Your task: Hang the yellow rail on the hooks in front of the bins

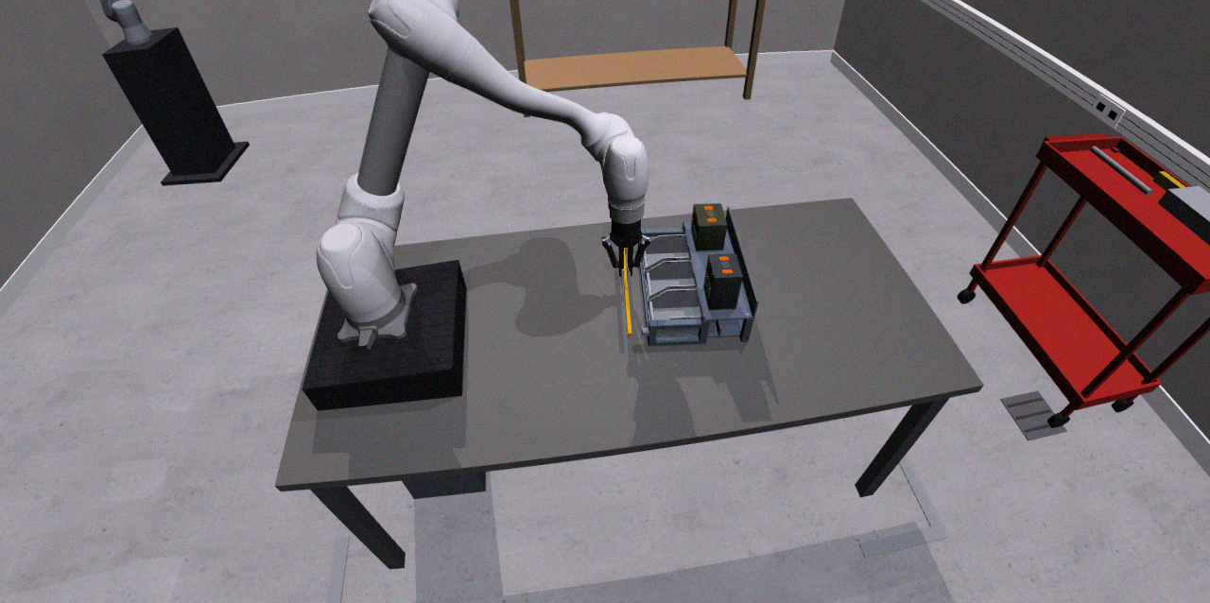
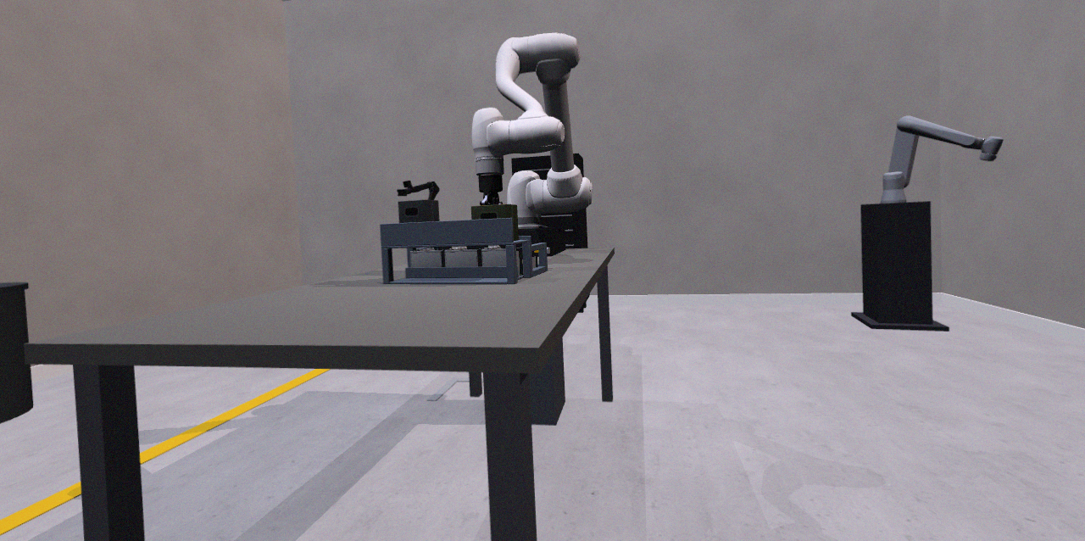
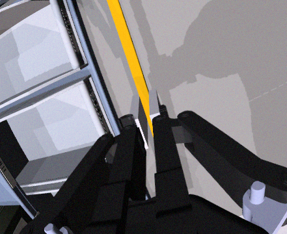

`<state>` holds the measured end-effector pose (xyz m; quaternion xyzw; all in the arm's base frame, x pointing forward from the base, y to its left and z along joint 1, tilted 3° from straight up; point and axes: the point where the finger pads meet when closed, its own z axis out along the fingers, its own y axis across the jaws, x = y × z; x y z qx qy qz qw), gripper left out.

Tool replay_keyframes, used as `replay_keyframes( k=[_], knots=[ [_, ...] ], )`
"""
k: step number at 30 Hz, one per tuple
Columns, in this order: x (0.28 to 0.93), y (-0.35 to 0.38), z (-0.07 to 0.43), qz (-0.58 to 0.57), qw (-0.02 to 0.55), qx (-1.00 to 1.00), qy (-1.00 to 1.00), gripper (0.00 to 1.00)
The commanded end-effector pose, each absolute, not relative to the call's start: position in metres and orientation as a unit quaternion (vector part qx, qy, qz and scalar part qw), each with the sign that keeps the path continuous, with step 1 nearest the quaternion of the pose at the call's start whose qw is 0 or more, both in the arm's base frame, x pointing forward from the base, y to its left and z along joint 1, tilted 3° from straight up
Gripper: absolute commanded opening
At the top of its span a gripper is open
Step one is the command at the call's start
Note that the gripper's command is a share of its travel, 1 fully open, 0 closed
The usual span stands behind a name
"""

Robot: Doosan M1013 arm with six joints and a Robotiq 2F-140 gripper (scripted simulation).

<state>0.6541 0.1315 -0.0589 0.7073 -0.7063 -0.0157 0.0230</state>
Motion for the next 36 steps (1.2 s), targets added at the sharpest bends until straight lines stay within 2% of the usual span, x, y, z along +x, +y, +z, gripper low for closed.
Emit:
replay_keyframes(
  k=[1,12,17,36],
  knots=[
    [0.659,0.135,-0.038,-0.016,0.023,0.707,-0.706,0.1],
    [0.659,0.135,-0.038,-0.016,0.023,0.707,-0.706,0.1],
    [0.665,0.14,-0.009,-0.016,0.023,0.707,-0.706,0.1],
    [0.663,0.139,-0.019,-0.016,0.023,0.707,-0.706,0.1]
  ],
)
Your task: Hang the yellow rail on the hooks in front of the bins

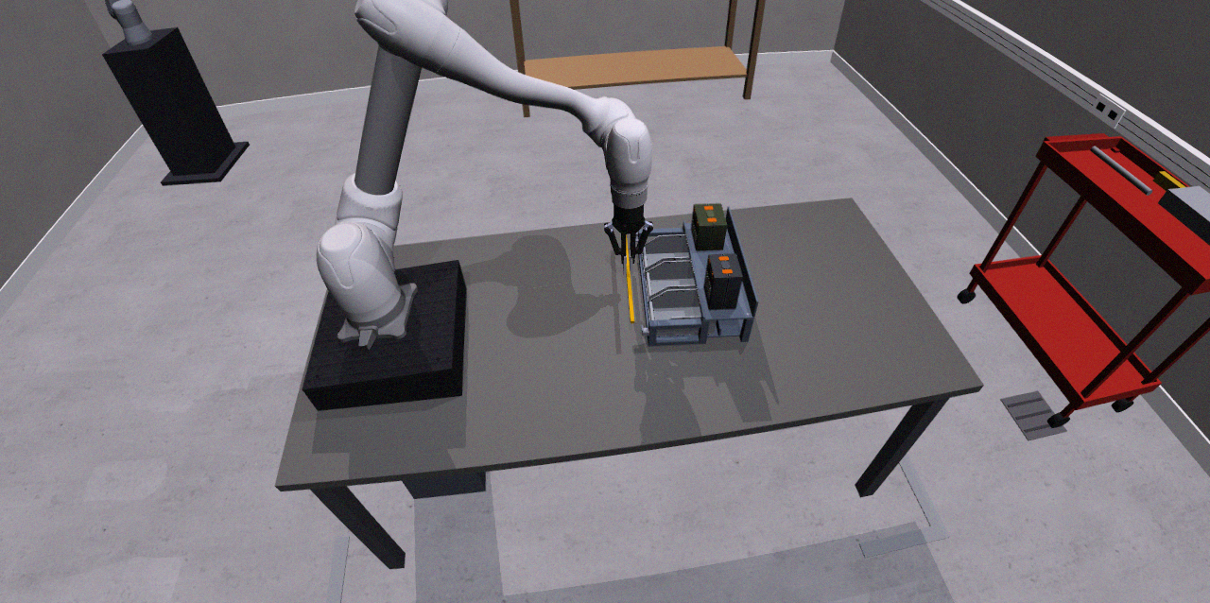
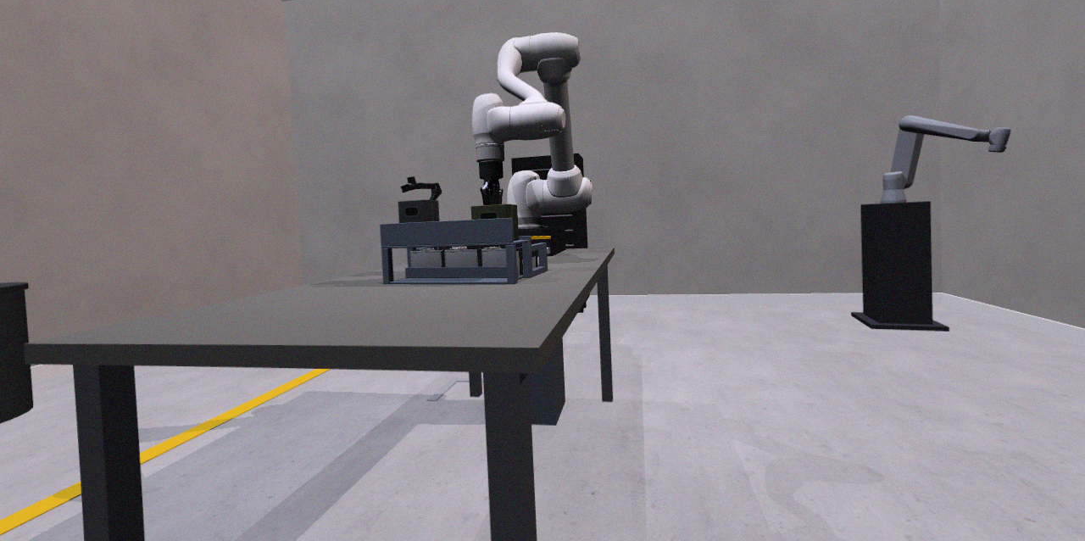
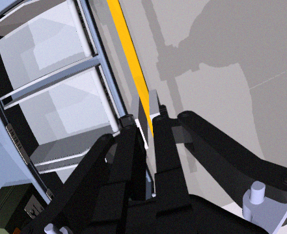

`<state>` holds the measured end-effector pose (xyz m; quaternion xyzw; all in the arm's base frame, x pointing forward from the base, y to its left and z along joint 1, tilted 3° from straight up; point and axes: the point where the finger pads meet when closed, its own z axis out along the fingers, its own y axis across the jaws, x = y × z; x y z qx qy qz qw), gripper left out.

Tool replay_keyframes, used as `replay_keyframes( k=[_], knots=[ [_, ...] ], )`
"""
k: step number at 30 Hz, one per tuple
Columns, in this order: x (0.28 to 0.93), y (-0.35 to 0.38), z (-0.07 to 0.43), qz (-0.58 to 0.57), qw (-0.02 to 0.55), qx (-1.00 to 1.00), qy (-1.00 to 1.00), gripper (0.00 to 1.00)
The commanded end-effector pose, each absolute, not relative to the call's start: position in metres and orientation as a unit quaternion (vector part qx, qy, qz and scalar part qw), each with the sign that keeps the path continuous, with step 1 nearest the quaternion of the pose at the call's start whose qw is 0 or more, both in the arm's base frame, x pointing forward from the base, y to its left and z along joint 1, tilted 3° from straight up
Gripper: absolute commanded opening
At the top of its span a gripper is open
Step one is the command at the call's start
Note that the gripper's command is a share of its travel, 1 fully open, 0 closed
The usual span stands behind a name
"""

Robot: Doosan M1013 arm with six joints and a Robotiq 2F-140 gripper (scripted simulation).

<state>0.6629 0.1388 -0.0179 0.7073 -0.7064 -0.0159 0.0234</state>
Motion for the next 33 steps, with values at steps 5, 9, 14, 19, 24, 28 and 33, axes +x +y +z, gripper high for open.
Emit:
replay_keyframes(
  k=[5,9,14,19,24,28,33],
  knots=[
    [0.6628,0.1387,-0.0185,-0.016,0.023,0.707,-0.706,0.1],
    [0.6628,0.1387,-0.0185,-0.016,0.023,0.707,-0.706,0.1],
    [0.662,0.138,-0.0224,-0.016,0.023,0.707,-0.706,0.1],
    [0.6618,0.1378,-0.0234,-0.016,0.023,0.707,-0.706,0.1],
    [0.6618,0.1378,-0.0234,-0.016,0.023,0.707,-0.706,0.1],
    [0.6617,0.1377,-0.0238,-0.016,0.023,0.707,-0.706,0.1],
    [0.6613,0.1374,-0.0258,-0.016,0.023,0.707,-0.706,0.1]
  ],
)
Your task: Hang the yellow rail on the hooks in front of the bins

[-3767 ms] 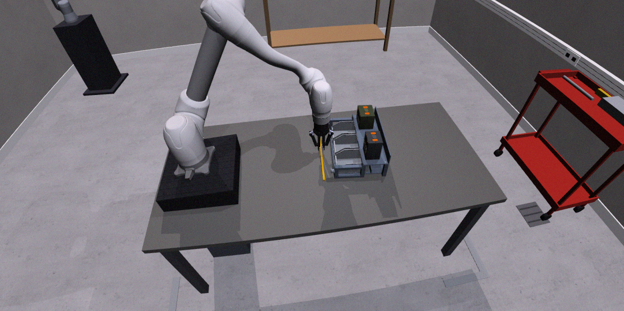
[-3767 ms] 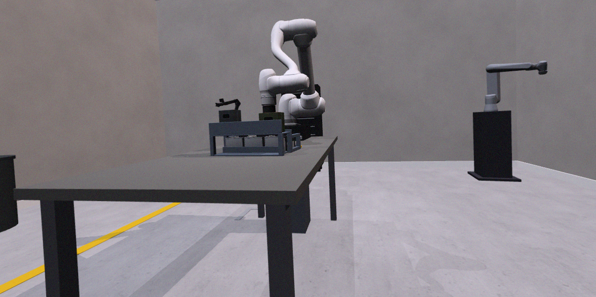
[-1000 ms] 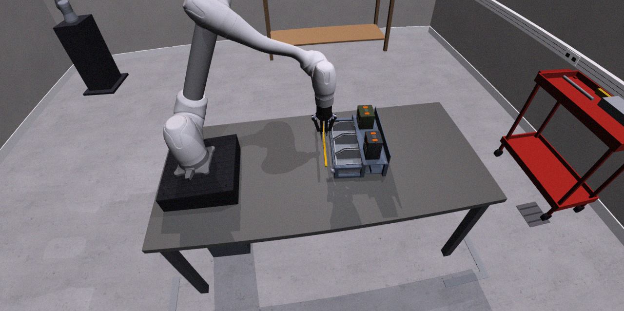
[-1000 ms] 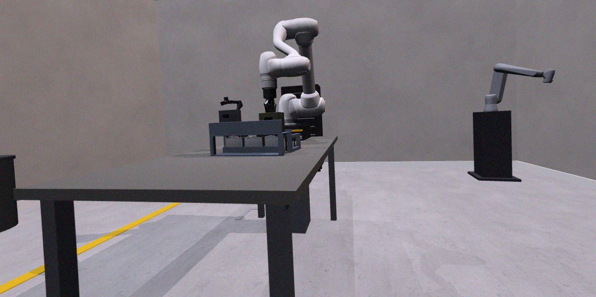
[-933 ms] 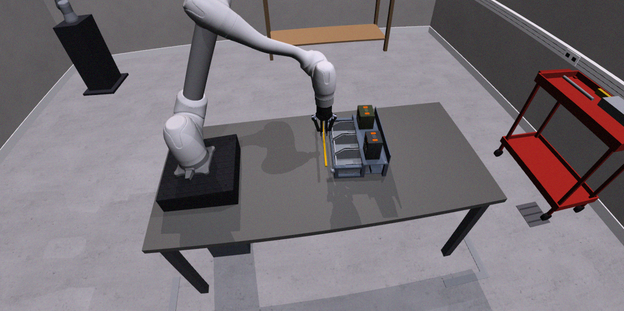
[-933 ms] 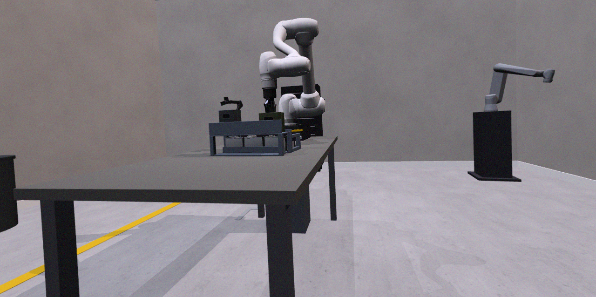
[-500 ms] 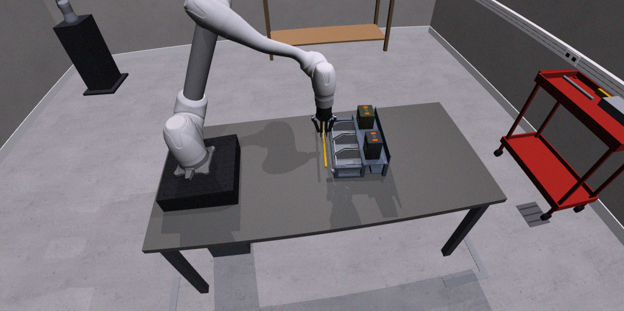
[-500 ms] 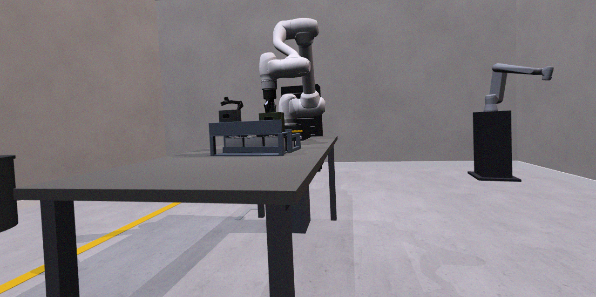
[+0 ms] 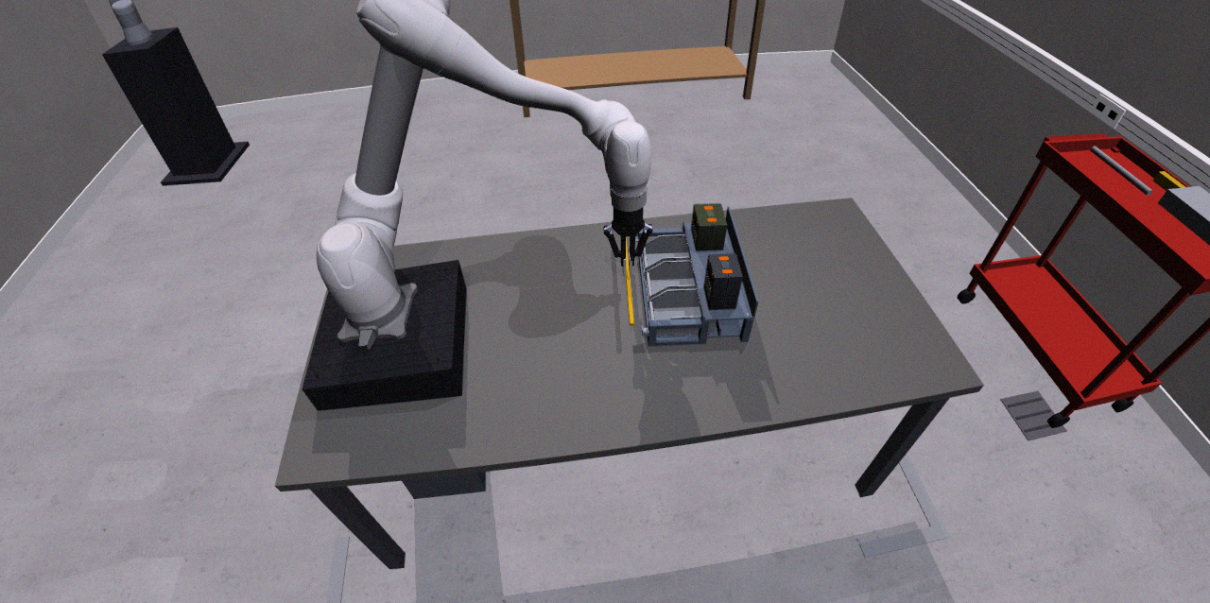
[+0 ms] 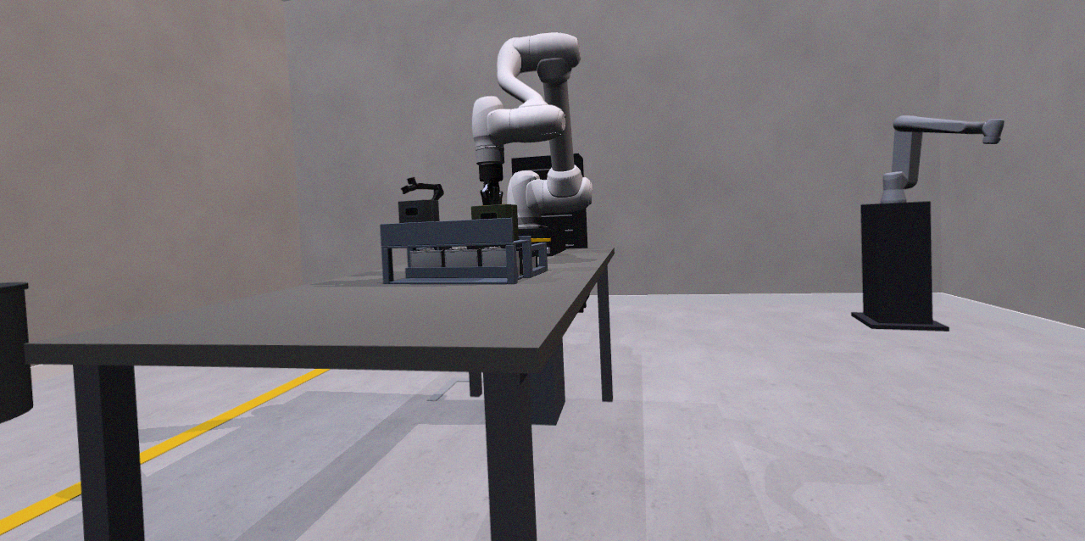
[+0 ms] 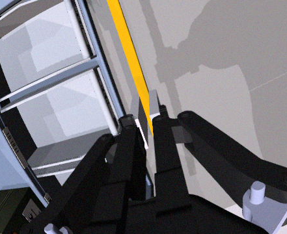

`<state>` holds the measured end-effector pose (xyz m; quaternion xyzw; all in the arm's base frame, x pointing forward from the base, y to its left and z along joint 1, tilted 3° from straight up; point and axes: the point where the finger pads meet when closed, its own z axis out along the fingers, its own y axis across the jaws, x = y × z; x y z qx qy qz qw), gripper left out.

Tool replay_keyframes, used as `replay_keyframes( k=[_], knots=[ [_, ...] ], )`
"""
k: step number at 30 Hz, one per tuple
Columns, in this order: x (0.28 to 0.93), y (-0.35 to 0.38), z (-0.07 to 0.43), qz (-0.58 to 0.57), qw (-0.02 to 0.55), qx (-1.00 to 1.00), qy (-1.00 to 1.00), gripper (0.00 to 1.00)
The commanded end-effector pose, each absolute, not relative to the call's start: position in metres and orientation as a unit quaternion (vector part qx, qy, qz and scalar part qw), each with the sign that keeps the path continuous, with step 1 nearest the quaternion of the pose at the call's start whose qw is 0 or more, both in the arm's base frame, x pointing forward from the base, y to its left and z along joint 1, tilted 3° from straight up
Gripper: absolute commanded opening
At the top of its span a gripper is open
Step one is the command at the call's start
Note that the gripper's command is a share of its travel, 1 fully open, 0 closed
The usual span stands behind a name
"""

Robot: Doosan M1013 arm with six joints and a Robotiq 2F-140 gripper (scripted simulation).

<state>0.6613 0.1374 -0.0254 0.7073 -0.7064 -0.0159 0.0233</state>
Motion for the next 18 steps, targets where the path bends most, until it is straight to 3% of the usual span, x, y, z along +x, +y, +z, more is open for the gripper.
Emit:
replay_keyframes(
  k=[1,18],
  knots=[
    [0.661,0.137,-0.026,-0.016,0.023,0.707,-0.706,0.1],
    [0.673,0.137,-0.029,-0.016,0.023,0.707,-0.706,0.1]
  ],
)
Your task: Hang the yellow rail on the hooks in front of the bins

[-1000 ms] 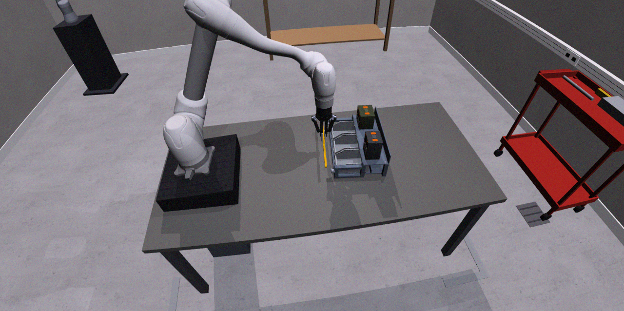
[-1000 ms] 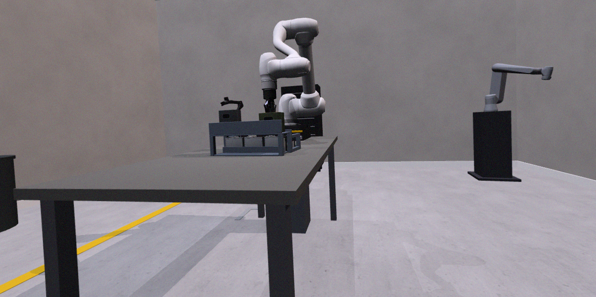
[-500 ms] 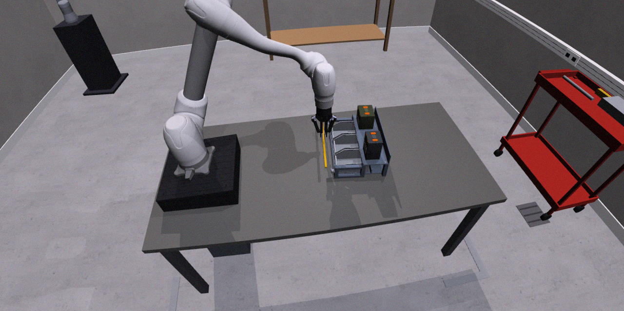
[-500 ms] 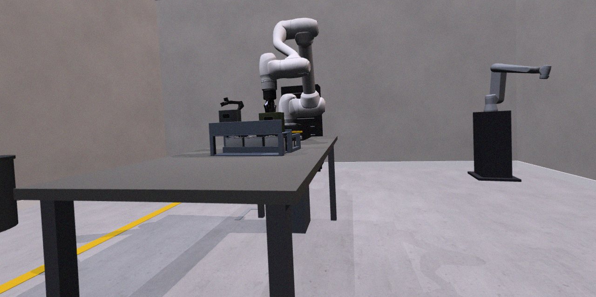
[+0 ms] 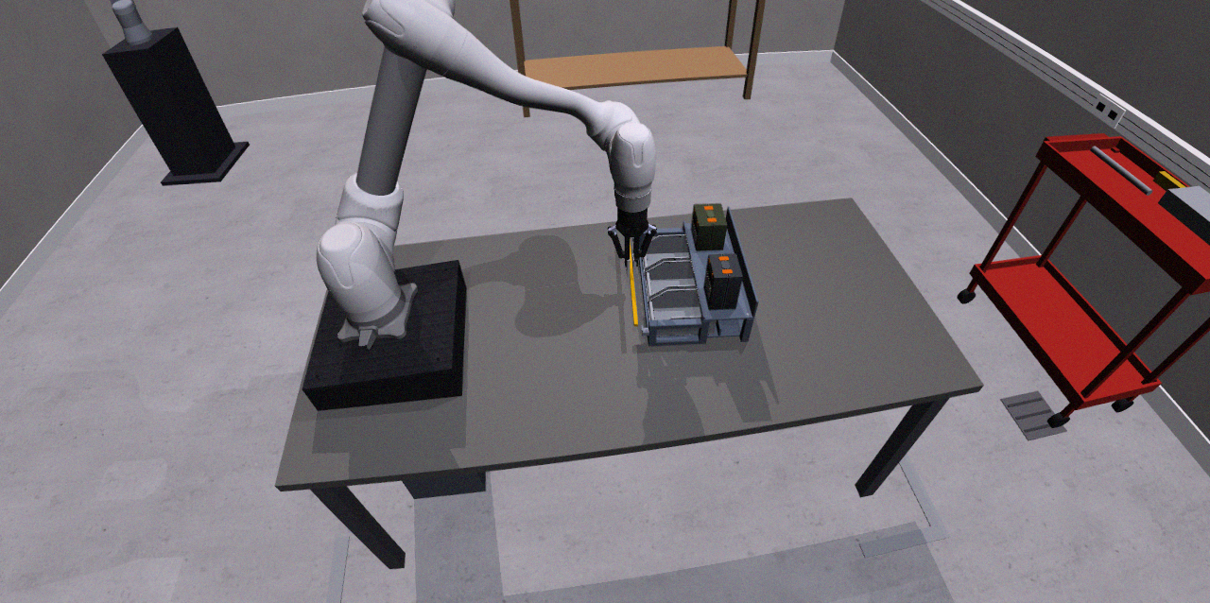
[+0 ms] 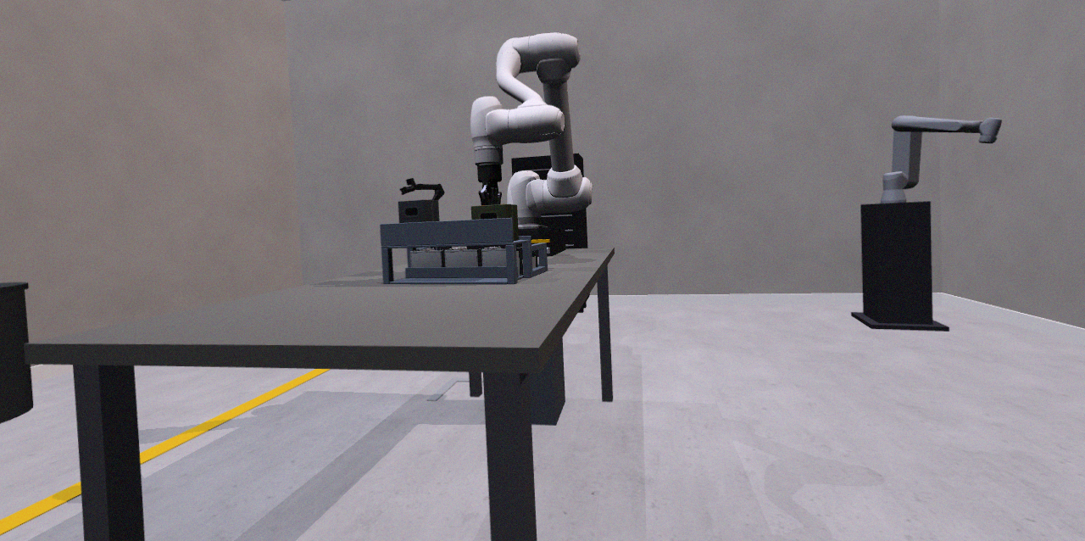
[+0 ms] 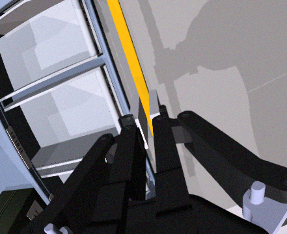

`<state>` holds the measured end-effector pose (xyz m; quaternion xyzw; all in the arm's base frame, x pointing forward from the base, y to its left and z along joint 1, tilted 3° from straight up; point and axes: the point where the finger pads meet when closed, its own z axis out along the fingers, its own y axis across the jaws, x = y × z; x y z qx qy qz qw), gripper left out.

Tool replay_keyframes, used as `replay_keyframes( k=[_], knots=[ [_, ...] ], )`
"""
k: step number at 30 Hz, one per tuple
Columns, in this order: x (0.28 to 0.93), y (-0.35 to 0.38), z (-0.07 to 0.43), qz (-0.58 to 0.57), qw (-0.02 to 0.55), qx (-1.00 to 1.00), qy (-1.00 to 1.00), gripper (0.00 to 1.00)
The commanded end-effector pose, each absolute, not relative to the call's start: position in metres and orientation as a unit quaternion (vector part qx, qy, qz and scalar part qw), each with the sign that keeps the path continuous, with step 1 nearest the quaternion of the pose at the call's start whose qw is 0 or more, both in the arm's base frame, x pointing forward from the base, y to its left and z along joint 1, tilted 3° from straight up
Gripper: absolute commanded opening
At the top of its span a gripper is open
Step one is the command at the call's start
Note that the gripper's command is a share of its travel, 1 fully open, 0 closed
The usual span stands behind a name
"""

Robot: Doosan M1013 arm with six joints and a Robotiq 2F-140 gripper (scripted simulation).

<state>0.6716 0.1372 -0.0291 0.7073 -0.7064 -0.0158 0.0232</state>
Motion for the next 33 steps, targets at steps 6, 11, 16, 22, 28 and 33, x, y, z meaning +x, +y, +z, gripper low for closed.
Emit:
replay_keyframes(
  k=[6,11,16,22,28,33],
  knots=[
    [0.673,0.137,-0.029,-0.016,0.023,0.707,-0.706,0.1],
    [0.675,0.137,-0.03,-0.016,0.023,0.707,-0.706,0.1],
    [0.684,0.137,-0.033,-0.016,0.023,0.707,-0.706,0.1],
    [0.684,0.137,-0.033,-0.016,0.023,0.707,-0.706,0.1],
    [0.688,0.137,-0.034,-0.016,0.023,0.707,-0.706,0.1],
    [0.701,0.137,-0.038,-0.016,0.023,0.707,-0.706,0.1]
  ],
)
